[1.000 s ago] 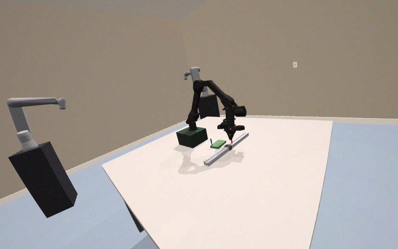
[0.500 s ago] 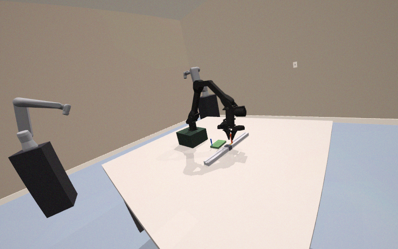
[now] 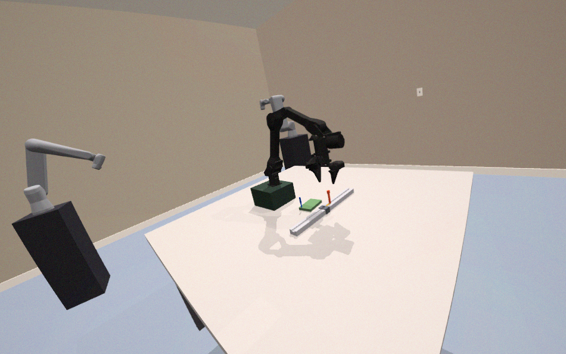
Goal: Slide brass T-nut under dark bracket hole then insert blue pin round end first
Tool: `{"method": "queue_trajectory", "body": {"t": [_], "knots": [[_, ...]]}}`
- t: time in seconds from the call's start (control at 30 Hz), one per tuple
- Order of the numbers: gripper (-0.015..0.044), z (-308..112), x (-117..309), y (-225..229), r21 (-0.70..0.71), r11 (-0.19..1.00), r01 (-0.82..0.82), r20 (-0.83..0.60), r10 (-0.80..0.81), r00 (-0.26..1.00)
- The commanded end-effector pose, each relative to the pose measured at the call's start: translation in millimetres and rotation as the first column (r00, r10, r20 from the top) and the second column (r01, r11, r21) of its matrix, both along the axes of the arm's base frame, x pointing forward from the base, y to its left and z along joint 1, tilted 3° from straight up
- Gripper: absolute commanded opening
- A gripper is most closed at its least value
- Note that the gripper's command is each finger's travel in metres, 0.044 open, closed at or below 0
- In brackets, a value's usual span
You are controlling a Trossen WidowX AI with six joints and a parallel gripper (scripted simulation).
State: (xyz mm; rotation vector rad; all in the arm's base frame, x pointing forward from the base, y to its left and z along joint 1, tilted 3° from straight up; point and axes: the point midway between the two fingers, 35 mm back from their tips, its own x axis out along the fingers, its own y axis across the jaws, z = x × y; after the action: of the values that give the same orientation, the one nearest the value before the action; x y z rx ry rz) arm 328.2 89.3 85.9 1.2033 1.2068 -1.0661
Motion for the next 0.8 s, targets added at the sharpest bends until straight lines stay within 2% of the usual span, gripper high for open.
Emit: {"method": "queue_trajectory", "body": {"t": [0.0,0.1,0.27,0.4,0.53,0.6,0.77], "knots": [[0.0440,3,0,-2,0.020,1.000,-0.002,-0.021,0.003,1.000],[0.0440,4,-4,-6,0.016,0.998,-0.058,-0.019,0.059,0.998],[0.0440,5,-31,-32,-0.016,0.892,-0.452,-0.008,0.452,0.892],[0.0440,4,-55,-51,-0.043,0.689,-0.723,-0.009,0.724,0.690],[0.0440,0,-80,-67,-0.067,0.407,-0.911,-0.019,0.912,0.409],[0.0440,-3,-93,-74,-0.076,0.262,-0.962,-0.026,0.964,0.264],[0.0440,-8,-110,-84,-0.085,0.066,-0.994,-0.036,0.997,0.070]]}}
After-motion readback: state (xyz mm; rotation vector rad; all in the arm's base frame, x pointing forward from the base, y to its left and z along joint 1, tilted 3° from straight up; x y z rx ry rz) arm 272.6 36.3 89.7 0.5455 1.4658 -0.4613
